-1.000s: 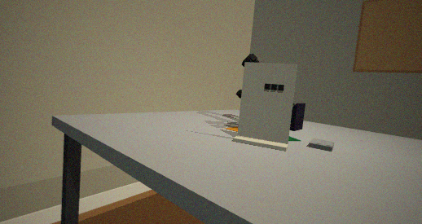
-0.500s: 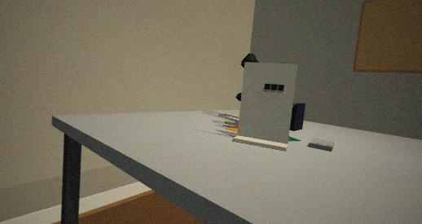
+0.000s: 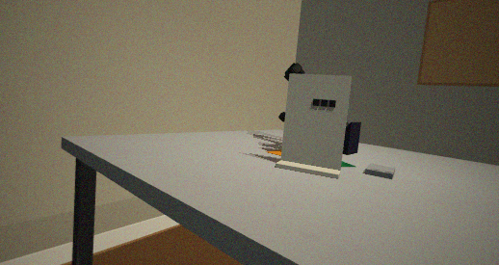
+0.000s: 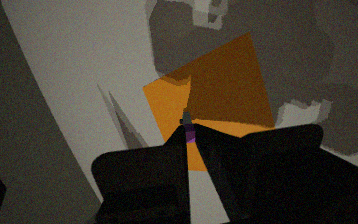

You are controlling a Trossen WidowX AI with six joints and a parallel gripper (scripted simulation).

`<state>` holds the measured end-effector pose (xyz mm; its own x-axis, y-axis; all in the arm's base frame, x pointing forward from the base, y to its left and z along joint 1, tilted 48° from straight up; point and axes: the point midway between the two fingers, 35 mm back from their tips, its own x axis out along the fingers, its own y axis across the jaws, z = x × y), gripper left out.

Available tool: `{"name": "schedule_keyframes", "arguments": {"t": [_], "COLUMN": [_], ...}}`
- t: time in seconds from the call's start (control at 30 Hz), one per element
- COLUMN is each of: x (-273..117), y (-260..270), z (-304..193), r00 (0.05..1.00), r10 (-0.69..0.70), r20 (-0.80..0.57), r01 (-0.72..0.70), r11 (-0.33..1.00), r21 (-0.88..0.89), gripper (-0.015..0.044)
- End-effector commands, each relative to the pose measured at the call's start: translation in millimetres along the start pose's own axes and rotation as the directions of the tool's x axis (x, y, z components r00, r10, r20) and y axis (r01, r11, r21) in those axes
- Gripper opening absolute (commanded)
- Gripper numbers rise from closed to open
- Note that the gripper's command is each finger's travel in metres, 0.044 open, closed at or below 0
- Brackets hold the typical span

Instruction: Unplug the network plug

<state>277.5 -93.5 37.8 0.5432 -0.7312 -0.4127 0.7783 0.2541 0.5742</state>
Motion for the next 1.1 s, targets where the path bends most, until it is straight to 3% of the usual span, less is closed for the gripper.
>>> {"name": "schedule_keyframes", "arguments": {"t": [0.0, 0.13, 0.33, 1.07], "x": [0, 0, 0, -17], "y": [0, 0, 0, 1], "z": [0, 0, 0, -1], "r00": [1.0, 1.0, 1.0, 1.0], "r10": [0.0, 0.0, 0.0, -0.003], "r20": [0.0, 0.0, 0.0, -0.004], "r01": [0.0, 0.0, 0.0, 0.003], "r11": [1.0, 1.0, 1.0, 1.0], "r21": [0.0, 0.0, 0.0, -0.001], "gripper": [0.0, 0.0, 0.0156, 0.0156]}}
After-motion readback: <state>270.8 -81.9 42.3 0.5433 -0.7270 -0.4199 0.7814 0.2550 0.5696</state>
